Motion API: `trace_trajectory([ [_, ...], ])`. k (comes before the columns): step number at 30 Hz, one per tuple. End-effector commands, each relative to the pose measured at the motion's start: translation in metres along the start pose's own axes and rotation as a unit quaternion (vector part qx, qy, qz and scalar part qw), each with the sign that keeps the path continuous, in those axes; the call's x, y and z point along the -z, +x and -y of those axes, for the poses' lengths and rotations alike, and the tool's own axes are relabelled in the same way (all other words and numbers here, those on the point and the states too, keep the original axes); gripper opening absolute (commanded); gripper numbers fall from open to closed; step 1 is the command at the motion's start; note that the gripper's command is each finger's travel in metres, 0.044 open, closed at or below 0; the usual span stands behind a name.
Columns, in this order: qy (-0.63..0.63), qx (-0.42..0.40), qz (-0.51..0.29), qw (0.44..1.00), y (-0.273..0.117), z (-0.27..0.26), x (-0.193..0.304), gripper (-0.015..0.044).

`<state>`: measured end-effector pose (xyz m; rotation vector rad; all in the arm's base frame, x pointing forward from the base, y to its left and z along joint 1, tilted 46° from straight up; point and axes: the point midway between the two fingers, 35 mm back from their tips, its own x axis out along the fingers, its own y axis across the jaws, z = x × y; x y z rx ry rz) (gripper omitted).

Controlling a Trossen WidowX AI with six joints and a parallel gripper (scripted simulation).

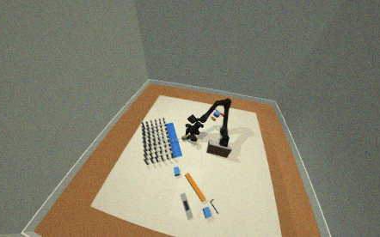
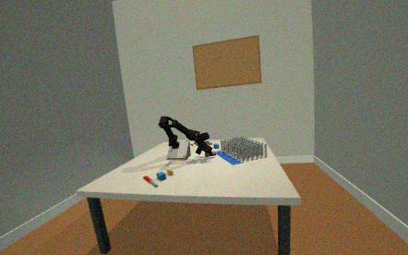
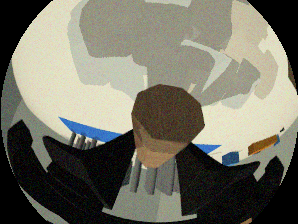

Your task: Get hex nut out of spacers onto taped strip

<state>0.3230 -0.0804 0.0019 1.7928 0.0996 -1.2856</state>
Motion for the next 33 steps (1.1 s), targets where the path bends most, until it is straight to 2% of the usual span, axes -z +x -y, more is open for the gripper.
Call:
trace_trajectory([
  [1, 0.003, -0.005, -0.005, 1.000, 0.000, -0.003, 0.006, 0.0000],
  [33, 0.003, -0.006, -0.005, 1.000, 0.011, -0.004, 0.022, 0.0000],
])
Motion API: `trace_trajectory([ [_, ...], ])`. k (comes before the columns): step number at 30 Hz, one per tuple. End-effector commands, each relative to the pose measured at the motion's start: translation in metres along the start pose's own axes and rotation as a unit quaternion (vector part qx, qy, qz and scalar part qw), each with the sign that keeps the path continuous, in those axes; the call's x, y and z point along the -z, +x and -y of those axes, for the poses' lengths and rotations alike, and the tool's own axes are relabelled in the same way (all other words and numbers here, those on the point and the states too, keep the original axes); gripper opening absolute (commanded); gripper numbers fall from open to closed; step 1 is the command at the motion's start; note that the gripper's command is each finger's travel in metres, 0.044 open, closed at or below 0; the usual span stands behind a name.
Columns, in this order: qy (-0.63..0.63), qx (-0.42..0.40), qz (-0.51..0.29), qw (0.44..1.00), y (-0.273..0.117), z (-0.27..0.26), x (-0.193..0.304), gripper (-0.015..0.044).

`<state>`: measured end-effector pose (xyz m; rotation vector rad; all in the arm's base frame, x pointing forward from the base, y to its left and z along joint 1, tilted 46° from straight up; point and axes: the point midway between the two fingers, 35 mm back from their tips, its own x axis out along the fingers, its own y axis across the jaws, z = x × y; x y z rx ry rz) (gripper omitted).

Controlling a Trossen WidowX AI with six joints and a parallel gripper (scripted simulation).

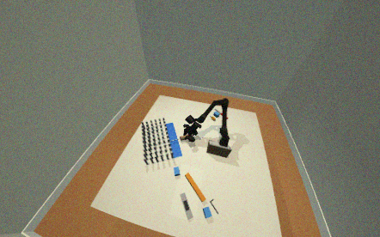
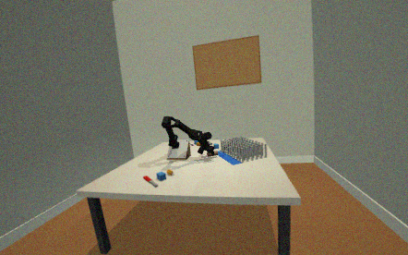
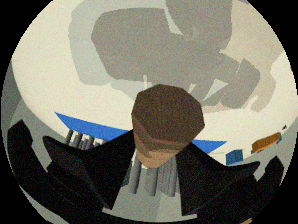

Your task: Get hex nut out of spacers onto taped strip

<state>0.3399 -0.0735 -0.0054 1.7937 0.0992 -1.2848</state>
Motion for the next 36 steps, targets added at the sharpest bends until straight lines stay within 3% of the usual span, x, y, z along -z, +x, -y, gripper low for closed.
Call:
trace_trajectory([
  [1, 0.003, -0.005, -0.005, 1.000, 0.000, -0.003, 0.006, 0.0000],
  [36, 0.004, -0.006, -0.005, 1.000, 0.012, -0.004, 0.025, 0.0000],
])
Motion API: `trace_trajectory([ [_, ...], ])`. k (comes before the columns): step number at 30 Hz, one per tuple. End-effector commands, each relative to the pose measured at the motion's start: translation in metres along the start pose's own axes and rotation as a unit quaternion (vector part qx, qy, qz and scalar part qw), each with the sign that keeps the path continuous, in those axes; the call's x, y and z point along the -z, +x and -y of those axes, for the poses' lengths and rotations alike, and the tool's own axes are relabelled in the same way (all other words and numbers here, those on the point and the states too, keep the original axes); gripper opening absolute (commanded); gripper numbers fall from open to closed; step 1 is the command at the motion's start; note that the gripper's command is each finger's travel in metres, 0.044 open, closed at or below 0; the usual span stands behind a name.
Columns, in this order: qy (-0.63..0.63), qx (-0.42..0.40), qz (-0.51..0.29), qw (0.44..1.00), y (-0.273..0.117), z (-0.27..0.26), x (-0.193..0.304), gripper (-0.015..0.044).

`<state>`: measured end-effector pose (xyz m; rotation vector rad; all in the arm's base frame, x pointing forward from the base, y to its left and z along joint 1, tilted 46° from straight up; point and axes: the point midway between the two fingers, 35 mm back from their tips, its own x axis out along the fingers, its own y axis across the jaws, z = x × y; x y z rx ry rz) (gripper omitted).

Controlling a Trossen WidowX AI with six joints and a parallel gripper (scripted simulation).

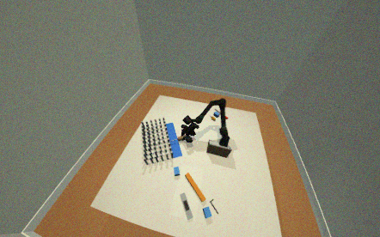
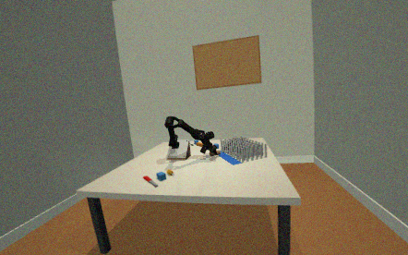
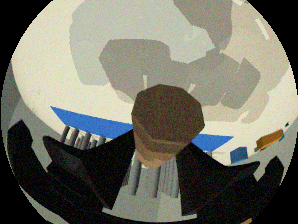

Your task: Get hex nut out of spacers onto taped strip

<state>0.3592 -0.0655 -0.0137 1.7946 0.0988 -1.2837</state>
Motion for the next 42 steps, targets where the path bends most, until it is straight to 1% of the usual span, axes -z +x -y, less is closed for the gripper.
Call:
trace_trajectory([
  [1, 0.003, -0.005, -0.005, 1.000, 0.000, -0.003, 0.007, 0.0000],
  [15, 0.002, -0.005, -0.005, 1.000, 0.001, -0.008, 0.006, 0.0000],
  [42, 0.003, -0.005, -0.006, 1.000, 0.010, -0.010, 0.021, 0.0000],
])
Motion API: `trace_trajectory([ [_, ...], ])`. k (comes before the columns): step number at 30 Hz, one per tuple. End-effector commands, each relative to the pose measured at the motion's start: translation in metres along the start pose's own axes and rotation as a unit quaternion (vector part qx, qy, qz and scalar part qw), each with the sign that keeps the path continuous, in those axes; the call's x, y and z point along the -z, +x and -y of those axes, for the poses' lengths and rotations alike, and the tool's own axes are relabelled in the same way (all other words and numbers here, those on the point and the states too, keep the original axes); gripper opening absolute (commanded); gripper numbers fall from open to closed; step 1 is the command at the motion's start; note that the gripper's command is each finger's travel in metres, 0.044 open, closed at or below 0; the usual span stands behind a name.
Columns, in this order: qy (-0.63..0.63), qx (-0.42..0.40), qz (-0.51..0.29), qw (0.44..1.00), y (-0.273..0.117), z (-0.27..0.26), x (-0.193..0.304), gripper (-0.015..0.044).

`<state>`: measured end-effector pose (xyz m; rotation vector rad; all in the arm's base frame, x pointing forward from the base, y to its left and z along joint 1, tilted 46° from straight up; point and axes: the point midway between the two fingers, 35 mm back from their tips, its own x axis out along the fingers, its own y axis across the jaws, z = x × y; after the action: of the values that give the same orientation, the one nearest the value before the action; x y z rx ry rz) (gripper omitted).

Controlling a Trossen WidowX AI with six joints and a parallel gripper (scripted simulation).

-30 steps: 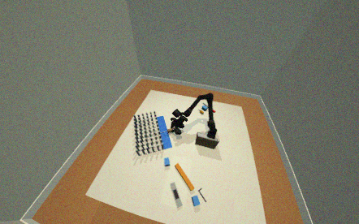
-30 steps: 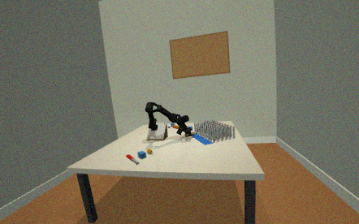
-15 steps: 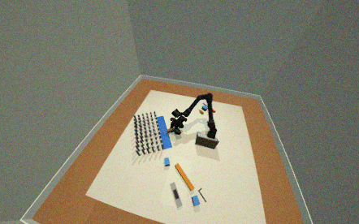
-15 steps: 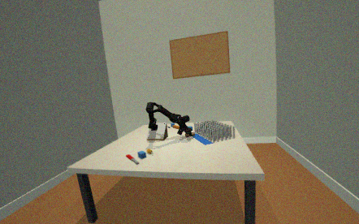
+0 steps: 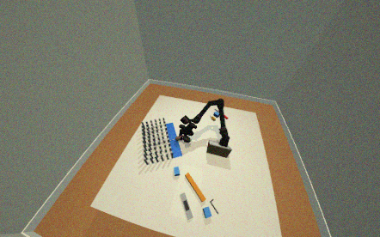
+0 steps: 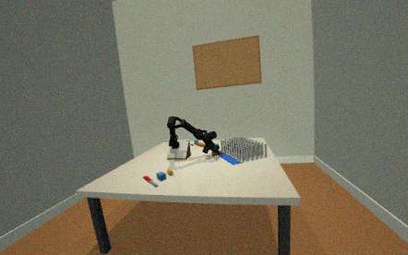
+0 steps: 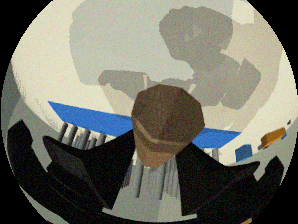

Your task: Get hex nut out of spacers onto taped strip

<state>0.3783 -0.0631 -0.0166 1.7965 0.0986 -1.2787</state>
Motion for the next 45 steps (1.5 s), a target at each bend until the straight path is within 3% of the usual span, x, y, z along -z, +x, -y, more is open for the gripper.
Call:
trace_trajectory([
  [1, 0.003, -0.004, -0.004, 1.000, 0.000, -0.003, 0.006, 0.0000],
  [45, 0.000, -0.003, -0.004, 1.000, 0.018, -0.001, 0.001, 0.0000],
])
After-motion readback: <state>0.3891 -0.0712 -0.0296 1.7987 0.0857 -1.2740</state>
